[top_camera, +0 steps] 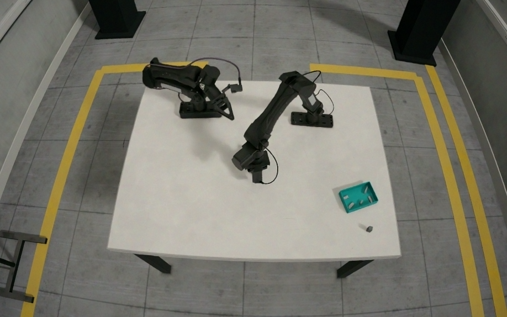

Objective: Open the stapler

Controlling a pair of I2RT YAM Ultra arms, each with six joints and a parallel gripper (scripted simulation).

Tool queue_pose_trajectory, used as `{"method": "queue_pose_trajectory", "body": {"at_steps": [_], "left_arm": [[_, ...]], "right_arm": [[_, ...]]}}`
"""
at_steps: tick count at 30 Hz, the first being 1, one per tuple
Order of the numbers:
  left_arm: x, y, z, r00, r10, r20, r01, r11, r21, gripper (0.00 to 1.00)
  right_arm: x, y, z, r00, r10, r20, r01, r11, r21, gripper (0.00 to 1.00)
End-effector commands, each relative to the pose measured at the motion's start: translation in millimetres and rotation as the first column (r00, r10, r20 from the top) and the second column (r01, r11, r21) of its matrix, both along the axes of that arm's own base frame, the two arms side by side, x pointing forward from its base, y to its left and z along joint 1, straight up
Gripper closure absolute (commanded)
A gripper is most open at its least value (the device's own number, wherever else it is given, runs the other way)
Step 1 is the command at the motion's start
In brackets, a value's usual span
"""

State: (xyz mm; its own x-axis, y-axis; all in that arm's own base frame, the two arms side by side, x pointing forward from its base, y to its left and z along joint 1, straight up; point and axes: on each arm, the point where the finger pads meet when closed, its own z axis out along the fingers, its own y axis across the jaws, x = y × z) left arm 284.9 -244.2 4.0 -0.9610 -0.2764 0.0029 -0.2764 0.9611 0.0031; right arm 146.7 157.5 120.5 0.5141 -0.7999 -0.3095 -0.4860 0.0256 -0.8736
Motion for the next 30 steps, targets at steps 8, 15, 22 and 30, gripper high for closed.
{"method": "queue_pose_trajectory", "body": {"at_steps": [8, 15, 22, 30], "left_arm": [[1.8, -0.4, 6.6, 1.000, 0.004, 0.021, -0.004, 1.000, -0.017, 0.71], [1.8, -0.4, 6.6, 1.000, 0.004, 0.021, -0.004, 1.000, -0.017, 0.71], [1.8, -0.4, 6.6, 1.000, 0.004, 0.021, -0.004, 1.000, -0.017, 0.71], [1.8, -0.4, 6.6, 1.000, 0.004, 0.021, -0.004, 1.000, -0.017, 0.71]], "right_arm": [[-21.9, 17.0, -7.3, 0.996, 0.083, 0.034, -0.081, 0.996, -0.038, 0.00], [-28.0, 20.7, -8.3, 0.992, 0.122, 0.032, -0.120, 0.991, -0.057, 0.00], [-28.0, 20.7, -8.3, 0.992, 0.122, 0.032, -0.120, 0.991, -0.057, 0.00], [-25.1, 21.7, 0.7, 0.996, 0.083, 0.016, -0.083, 0.996, 0.008, 0.34]]}}
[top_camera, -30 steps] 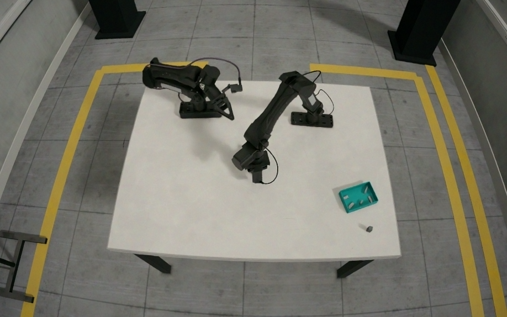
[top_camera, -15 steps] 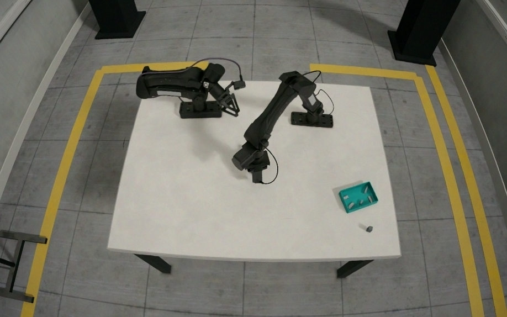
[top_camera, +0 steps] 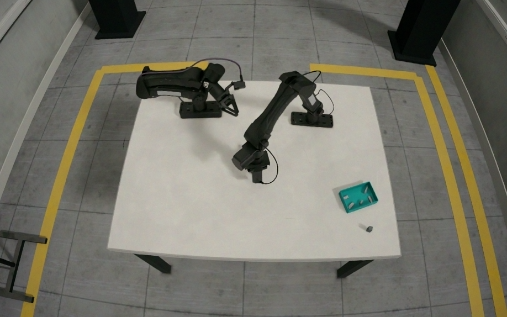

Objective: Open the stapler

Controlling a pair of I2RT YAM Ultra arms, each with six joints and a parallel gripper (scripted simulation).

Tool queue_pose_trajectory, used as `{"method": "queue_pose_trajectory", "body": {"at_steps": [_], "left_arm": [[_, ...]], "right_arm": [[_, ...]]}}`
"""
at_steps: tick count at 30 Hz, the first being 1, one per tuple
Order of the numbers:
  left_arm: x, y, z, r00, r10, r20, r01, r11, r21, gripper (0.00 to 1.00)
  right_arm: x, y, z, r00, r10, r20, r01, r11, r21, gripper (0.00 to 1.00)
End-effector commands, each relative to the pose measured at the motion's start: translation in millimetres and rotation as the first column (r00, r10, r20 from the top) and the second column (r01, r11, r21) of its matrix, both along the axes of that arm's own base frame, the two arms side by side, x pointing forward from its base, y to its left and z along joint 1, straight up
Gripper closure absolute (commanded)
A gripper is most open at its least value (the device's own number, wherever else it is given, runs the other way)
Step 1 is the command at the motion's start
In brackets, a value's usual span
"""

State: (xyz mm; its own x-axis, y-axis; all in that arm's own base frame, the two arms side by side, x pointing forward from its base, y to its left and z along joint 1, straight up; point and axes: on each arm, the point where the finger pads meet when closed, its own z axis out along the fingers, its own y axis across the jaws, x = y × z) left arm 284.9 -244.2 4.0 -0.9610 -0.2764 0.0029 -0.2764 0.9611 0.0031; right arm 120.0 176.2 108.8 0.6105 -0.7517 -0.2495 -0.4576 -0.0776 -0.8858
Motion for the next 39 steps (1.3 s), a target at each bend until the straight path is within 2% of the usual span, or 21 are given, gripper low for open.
{"method": "queue_pose_trajectory", "body": {"at_steps": [1, 2, 5, 8, 11, 16, 22, 26, 29, 39], "left_arm": [[1.8, -0.4, 6.6, 1.000, 0.004, 0.021, -0.004, 1.000, -0.017, 0.71], [1.8, -0.4, 6.6, 1.000, 0.004, 0.021, -0.004, 1.000, -0.017, 0.71], [1.8, -0.4, 6.6, 1.000, 0.004, 0.021, -0.004, 1.000, -0.017, 0.71], [1.8, -0.4, 6.6, 1.000, 0.004, 0.021, -0.004, 1.000, -0.017, 0.71], [1.8, -0.4, 6.6, 1.000, 0.004, 0.021, -0.004, 1.000, -0.017, 0.71], [1.8, -0.4, 6.6, 1.000, 0.004, 0.021, -0.004, 1.000, -0.017, 0.71], [1.8, -0.4, 6.6, 1.000, 0.004, 0.021, -0.004, 1.000, -0.017, 0.71], [1.8, -0.4, 6.6, 1.000, 0.004, 0.021, -0.004, 1.000, -0.017, 0.71], [1.8, -0.4, 6.6, 1.000, 0.004, 0.021, -0.004, 1.000, -0.017, 0.71], [1.8, -0.4, 6.6, 1.000, 0.004, 0.021, -0.004, 1.000, -0.017, 0.71]], "right_arm": [[2.7, 3.5, 15.6, 0.998, -0.044, -0.032, 0.047, 0.995, 0.090, 0.45], [4.1, 4.2, 17.7, 0.996, -0.064, -0.054, 0.070, 0.990, 0.119, 0.54], [9.2, 7.7, 21.4, 0.981, -0.136, -0.138, 0.161, 0.968, 0.195, 0.54], [10.8, 9.1, 21.2, 0.974, -0.158, -0.163, 0.190, 0.959, 0.208, 0.54], [15.6, 13.5, 22.0, 0.944, -0.219, -0.245, 0.282, 0.923, 0.262, 0.54], [21.8, 19.7, 29.7, 0.893, -0.272, -0.358, 0.401, 0.842, 0.362, 0.54], [28.3, 26.3, 40.9, 0.825, -0.287, -0.486, 0.524, 0.711, 0.469, 0.54], [30.4, 29.2, 38.5, 0.800, -0.298, -0.521, 0.562, 0.675, 0.478, 0.54], [33.8, 33.7, 39.2, 0.758, -0.297, -0.581, 0.622, 0.598, 0.506, 0.54], [43.2, 49.4, 18.1, 0.629, -0.306, -0.714, 0.769, 0.383, 0.513, 0.54]]}}
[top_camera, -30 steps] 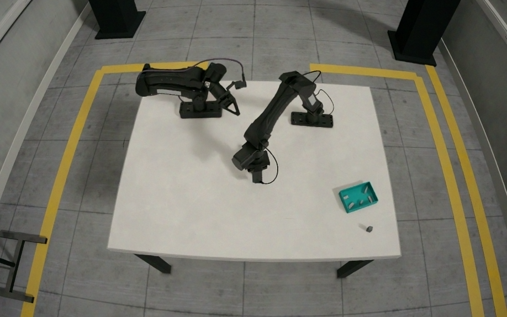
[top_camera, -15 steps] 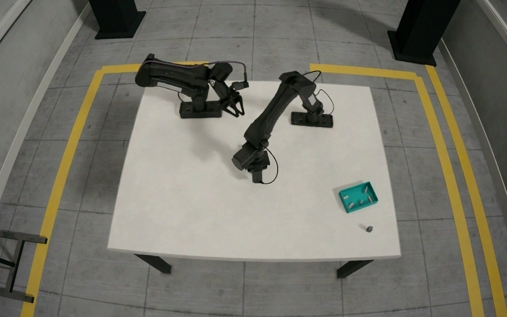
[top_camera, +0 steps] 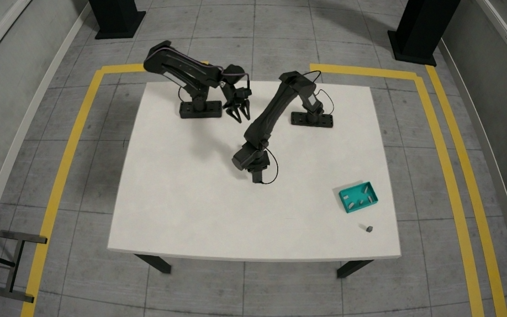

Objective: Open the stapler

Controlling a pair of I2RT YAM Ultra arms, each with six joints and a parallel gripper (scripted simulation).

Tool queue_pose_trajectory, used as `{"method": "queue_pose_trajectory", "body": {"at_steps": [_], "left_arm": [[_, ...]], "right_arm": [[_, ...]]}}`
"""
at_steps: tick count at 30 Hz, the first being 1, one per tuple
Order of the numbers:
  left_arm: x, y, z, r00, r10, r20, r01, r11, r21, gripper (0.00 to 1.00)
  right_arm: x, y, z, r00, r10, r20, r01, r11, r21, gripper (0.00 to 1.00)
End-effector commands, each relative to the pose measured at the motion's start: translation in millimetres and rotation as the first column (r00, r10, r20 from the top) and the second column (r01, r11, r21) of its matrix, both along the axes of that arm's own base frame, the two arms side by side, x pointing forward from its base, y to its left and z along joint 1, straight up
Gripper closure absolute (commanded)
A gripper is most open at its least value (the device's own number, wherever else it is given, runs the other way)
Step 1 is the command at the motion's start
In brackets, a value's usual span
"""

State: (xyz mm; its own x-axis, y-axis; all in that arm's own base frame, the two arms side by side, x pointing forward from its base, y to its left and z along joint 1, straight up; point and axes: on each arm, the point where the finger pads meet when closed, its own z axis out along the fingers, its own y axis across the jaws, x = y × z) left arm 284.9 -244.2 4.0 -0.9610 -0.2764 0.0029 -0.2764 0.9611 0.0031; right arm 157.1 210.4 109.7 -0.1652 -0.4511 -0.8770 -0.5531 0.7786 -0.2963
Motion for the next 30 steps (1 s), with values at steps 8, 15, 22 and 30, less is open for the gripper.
{"method": "queue_pose_trajectory", "body": {"at_steps": [8, 15, 22, 30], "left_arm": [[1.8, -0.4, 6.6, 1.000, 0.004, 0.021, -0.004, 1.000, -0.017, 0.71], [1.8, -0.4, 6.6, 1.000, 0.004, 0.021, -0.004, 1.000, -0.017, 0.71], [1.8, -0.4, 6.6, 1.000, 0.004, 0.021, -0.004, 1.000, -0.017, 0.71], [1.8, -0.4, 6.6, 1.000, 0.004, 0.021, -0.004, 1.000, -0.017, 0.71]], "right_arm": [[12.0, 23.9, -10.2, 0.963, -0.247, -0.104, 0.267, 0.922, 0.282, 0.54], [16.5, 26.2, -50.5, 0.922, -0.355, -0.154, 0.387, 0.858, 0.337, 0.54], [17.0, 23.3, -68.6, 0.914, -0.379, -0.143, 0.405, 0.863, 0.303, 0.54], [16.1, 22.4, -71.4, 0.917, -0.374, -0.141, 0.399, 0.873, 0.279, 0.54]]}}
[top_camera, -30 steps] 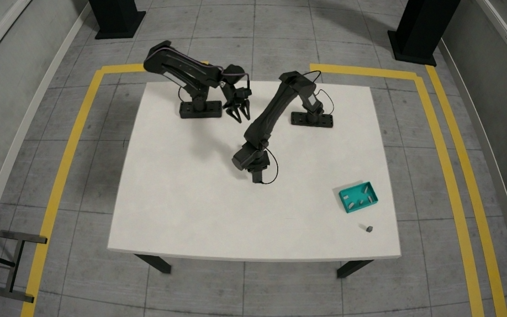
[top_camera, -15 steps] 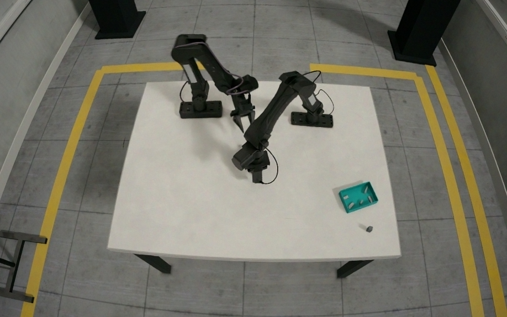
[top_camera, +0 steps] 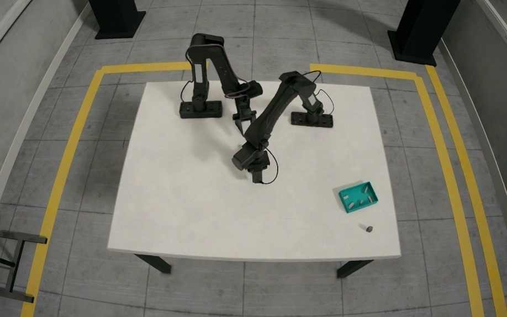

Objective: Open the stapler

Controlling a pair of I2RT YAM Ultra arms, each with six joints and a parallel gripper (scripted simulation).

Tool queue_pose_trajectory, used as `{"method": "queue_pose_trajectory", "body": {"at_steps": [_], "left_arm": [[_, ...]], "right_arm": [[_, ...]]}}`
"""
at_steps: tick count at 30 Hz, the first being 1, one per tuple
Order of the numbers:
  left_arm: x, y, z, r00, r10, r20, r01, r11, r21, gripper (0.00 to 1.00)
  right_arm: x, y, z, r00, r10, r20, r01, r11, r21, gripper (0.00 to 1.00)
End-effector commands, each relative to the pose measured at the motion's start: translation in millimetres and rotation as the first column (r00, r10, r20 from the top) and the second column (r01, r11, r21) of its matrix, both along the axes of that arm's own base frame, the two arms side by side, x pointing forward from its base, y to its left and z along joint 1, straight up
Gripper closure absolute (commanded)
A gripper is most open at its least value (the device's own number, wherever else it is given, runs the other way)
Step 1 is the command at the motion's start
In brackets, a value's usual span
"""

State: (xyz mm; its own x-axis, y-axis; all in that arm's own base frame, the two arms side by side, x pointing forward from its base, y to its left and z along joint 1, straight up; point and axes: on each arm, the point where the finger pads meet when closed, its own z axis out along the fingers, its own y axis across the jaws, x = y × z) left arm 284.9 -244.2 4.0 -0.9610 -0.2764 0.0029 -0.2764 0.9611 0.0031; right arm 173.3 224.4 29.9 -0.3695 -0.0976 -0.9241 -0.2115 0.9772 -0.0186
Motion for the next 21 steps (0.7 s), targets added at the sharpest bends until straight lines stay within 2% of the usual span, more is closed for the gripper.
{"method": "queue_pose_trajectory", "body": {"at_steps": [1, 21], "left_arm": [[1.8, -0.4, 6.6, 1.000, 0.004, 0.021, -0.004, 1.000, -0.017, 0.71], [1.6, -0.9, 5.8, 1.000, 0.001, 0.015, -0.001, 1.000, -0.011, 0.71]], "right_arm": [[-0.1, 8.4, 8.4, 1.000, -0.010, 0.024, 0.009, 0.999, 0.038, 0.54], [25.1, 11.2, 2.6, 1.000, -0.014, 0.020, 0.014, 0.999, 0.032, 0.54]]}}
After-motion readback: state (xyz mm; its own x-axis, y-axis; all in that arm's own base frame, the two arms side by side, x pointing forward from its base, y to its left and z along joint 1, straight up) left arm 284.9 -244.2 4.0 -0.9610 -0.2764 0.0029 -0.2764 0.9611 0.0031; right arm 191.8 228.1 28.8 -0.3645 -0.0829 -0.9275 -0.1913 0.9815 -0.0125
